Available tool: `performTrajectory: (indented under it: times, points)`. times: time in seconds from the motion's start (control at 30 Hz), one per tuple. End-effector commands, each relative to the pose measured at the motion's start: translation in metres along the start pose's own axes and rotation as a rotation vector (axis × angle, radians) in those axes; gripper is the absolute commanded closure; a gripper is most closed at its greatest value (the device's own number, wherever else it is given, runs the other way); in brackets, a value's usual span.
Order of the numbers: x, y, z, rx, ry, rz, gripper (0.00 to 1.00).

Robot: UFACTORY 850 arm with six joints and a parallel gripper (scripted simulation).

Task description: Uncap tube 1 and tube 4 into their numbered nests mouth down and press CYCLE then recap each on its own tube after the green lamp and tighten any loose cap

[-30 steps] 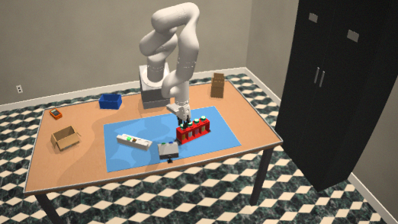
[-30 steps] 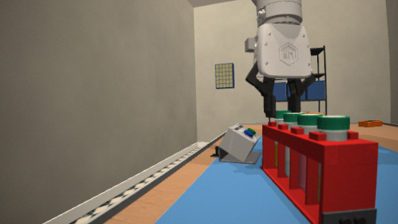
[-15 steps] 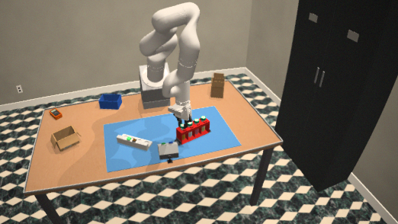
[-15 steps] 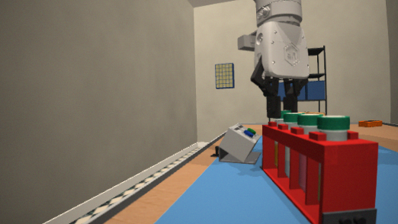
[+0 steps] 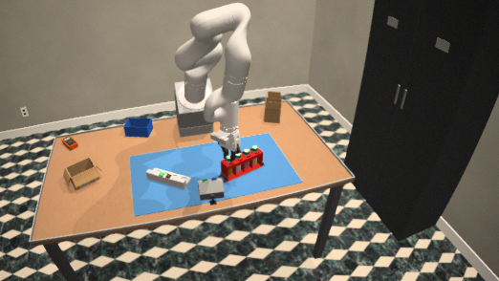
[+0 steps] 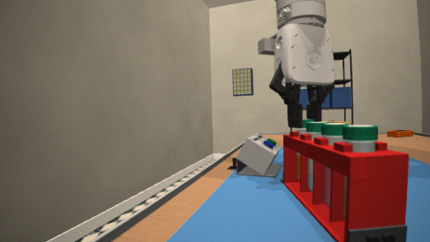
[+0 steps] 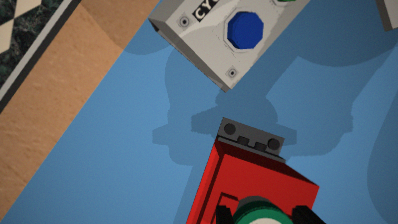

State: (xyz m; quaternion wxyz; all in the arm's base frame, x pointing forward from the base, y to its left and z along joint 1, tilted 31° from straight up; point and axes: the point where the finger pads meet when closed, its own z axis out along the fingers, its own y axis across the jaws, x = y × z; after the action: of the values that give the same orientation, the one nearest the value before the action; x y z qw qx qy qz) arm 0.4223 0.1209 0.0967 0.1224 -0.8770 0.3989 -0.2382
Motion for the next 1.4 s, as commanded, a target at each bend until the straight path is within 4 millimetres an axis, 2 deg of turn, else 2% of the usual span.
performTrajectory:
  times: [0.0,0.17,0.23,0.6,0.9,0.93,1.37]
  points:
    - [0.0001,-0.0001,0.0001,0.002,-0.001,0.170,1.00]
    - [0.0002,-0.0001,0.0004,0.002,-0.002,0.337,1.00]
    - [0.0002,-0.0001,0.0004,0.002,-0.002,0.337,1.00]
    - [0.0001,-0.0001,0.0009,0.002,-0.002,0.703,1.00]
    - [0.0001,-0.0001,0.0010,0.002,-0.002,0.722,1.00]
    - [0.0001,-0.0001,0.0010,0.002,-0.002,0.722,0.54]
    - [0.0002,0.0000,0.0005,0.002,-0.002,0.682,0.54]
